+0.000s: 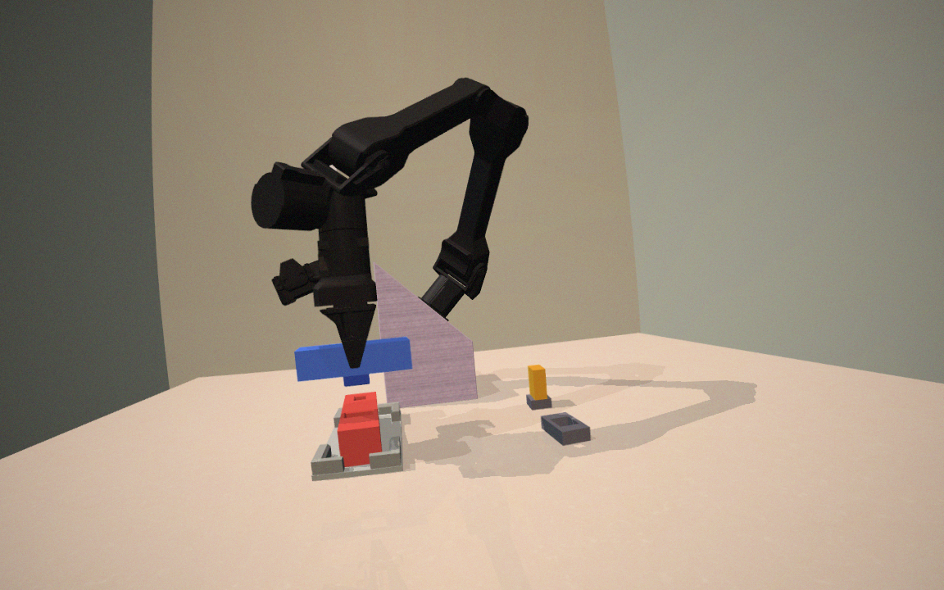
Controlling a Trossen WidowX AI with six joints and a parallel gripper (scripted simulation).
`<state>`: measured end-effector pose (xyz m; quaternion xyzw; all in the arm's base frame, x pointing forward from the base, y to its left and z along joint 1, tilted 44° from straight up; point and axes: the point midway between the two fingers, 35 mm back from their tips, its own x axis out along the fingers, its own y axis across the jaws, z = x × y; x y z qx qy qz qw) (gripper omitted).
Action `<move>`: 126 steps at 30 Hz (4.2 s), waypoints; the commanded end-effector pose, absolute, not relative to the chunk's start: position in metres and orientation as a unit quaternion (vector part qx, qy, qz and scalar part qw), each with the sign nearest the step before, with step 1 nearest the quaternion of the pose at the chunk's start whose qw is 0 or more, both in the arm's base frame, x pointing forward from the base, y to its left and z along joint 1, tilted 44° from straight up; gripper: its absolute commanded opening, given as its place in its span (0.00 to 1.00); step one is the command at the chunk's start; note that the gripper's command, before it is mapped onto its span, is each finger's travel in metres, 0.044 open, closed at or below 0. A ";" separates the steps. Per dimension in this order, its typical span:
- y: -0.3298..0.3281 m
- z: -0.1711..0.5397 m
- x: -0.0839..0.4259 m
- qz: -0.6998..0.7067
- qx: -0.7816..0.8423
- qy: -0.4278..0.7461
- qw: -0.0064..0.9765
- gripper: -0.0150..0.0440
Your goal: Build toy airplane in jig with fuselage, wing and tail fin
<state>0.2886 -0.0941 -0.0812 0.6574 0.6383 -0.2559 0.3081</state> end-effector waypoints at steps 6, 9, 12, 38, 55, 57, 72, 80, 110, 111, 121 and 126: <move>-0.095 -0.083 0.287 -0.260 0.657 0.638 0.306 0.59; -0.095 -0.083 0.287 -0.260 0.657 0.638 0.306 0.59; -0.095 -0.083 0.287 -0.260 0.657 0.638 0.306 0.59; -0.073 -0.107 0.289 -0.259 0.658 0.638 0.305 0.59; -0.069 -0.112 0.290 -0.259 0.657 0.638 0.308 0.58; -0.069 -0.112 0.290 -0.259 0.657 0.638 0.308 0.52; -0.069 -0.112 0.290 -0.259 0.657 0.638 0.308 0.83; -0.069 -0.112 0.290 -0.259 0.657 0.638 0.308 1.00; -0.129 -0.053 0.288 0.130 0.383 0.676 0.616 1.00; -0.129 -0.053 0.289 0.164 0.351 0.669 0.634 1.00; -0.129 -0.054 0.289 0.214 0.302 0.655 0.659 1.00; -0.129 -0.054 0.289 0.214 0.302 0.655 0.659 1.00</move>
